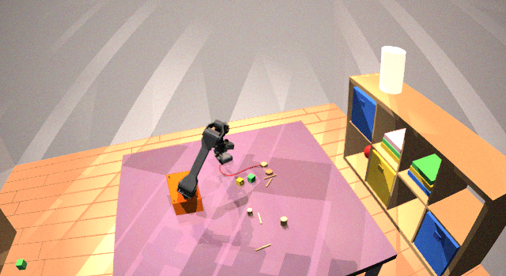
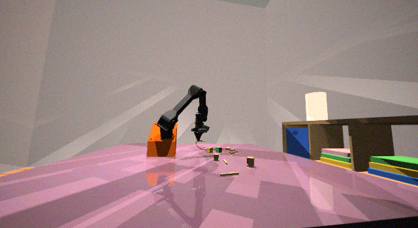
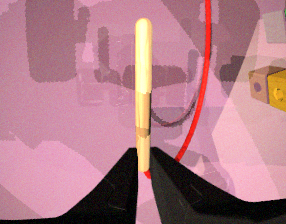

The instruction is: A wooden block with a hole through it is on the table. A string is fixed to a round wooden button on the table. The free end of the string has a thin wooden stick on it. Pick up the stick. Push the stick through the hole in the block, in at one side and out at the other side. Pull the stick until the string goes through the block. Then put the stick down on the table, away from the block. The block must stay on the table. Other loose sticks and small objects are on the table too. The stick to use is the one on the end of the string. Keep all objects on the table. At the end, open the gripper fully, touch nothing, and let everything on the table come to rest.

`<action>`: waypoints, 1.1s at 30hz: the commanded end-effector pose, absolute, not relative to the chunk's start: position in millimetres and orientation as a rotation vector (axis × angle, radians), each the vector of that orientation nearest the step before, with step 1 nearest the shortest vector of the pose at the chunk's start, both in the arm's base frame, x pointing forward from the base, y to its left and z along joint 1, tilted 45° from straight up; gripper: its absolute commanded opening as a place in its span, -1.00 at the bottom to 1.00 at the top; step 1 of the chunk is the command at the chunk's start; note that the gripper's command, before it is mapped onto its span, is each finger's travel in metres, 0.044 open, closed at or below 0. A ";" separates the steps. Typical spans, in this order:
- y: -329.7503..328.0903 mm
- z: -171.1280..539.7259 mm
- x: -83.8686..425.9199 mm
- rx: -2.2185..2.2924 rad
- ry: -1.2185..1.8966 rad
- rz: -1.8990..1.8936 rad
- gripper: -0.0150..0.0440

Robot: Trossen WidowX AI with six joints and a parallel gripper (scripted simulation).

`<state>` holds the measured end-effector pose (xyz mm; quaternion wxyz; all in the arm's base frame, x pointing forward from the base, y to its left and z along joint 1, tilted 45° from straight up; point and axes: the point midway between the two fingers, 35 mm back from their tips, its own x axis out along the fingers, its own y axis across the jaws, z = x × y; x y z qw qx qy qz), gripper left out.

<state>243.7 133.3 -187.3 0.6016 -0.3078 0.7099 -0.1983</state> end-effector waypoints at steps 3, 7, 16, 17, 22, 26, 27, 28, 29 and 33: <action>133.0 -189.4 249.8 -0.536 1.554 -0.650 -0.49; 133.1 -190.2 253.3 -0.426 1.493 -0.757 -0.49; 133.2 -192.0 261.4 -0.178 1.337 -0.982 -0.49; 133.2 -192.2 262.3 -0.151 1.318 -1.006 -0.49; 133.2 -193.1 266.7 -0.013 1.219 -1.120 -0.49; 133.0 -193.9 270.3 0.097 1.135 -1.207 -0.49; 133.0 -194.0 271.2 0.125 1.113 -1.227 -0.49; 132.9 -194.2 272.1 0.153 1.091 -1.248 -0.49; 132.9 -194.4 272.9 0.180 1.069 -1.268 -0.49; 132.8 -194.8 275.1 0.249 1.011 -1.318 -0.49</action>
